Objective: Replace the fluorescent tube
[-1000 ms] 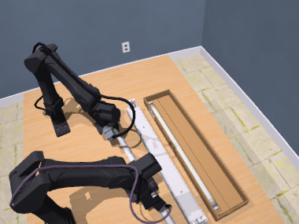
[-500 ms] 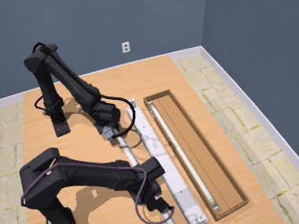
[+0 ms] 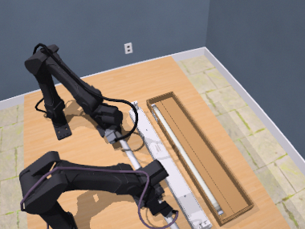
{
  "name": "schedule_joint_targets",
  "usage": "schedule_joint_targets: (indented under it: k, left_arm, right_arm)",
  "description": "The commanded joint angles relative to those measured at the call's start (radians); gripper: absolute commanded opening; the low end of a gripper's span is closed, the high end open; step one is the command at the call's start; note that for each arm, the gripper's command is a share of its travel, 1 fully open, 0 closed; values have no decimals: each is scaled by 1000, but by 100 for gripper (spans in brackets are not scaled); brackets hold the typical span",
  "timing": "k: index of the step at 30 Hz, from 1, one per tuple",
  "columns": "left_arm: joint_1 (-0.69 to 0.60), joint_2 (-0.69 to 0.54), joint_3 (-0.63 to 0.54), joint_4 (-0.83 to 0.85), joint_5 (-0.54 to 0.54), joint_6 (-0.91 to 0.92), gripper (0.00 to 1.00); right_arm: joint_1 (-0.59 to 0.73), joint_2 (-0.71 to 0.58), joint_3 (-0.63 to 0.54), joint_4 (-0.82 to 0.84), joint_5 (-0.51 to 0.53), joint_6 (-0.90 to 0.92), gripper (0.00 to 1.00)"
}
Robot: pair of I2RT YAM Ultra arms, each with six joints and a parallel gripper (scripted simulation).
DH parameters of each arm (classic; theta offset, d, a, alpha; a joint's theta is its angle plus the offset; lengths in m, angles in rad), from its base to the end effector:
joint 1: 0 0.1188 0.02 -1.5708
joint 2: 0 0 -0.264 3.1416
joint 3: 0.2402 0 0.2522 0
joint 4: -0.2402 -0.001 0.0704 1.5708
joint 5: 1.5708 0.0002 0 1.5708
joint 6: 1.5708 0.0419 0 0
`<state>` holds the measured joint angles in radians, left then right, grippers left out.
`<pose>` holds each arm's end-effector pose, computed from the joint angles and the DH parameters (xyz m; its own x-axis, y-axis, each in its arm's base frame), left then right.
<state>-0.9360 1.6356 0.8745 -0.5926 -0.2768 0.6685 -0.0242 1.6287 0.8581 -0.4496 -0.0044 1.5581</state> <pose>0.1758 -0.2177 0.1486 0.0040 1.0000 -0.0036 0.9394 -0.0025 0.3429 0.2912 -0.0059 0.1492 0.0108 0.9999 -0.0002 0.9391 -0.0100 0.3435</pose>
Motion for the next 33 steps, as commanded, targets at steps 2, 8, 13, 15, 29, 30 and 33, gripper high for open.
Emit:
schedule_joint_targets:
  k: [2, 8, 13, 15, 29, 30, 33]
  left_arm:
    - [-8, -17, -11, 6, 3, 2, 11]
    - [-8, -17, -11, 6, 3, 2, 11]
    - [-9, -31, 6, -19, 5, 1, 11]
    - [-10, -34, 36, -24, 6, -1, 11]
    - [-4, -50, 56, -83, 1, -13, 11]
    - [-6, -52, 60, -90, 2, -13, 11]
    - [-12, -61, 72, -113, 11, -14, 11]
  right_arm:
    - [1, -25, 26, 4, 10, -6, 11]
    - [1, -25, 26, 4, 10, -6, 11]
    - [1, -38, 30, -8, 10, -6, 11]
    - [0, -40, 32, -13, 10, -6, 11]
    - [-5, -57, 54, -71, 14, -4, 11]
    - [-7, -61, 58, -77, 14, -3, 11]
    - [-9, -70, 69, -100, 13, -1, 11]
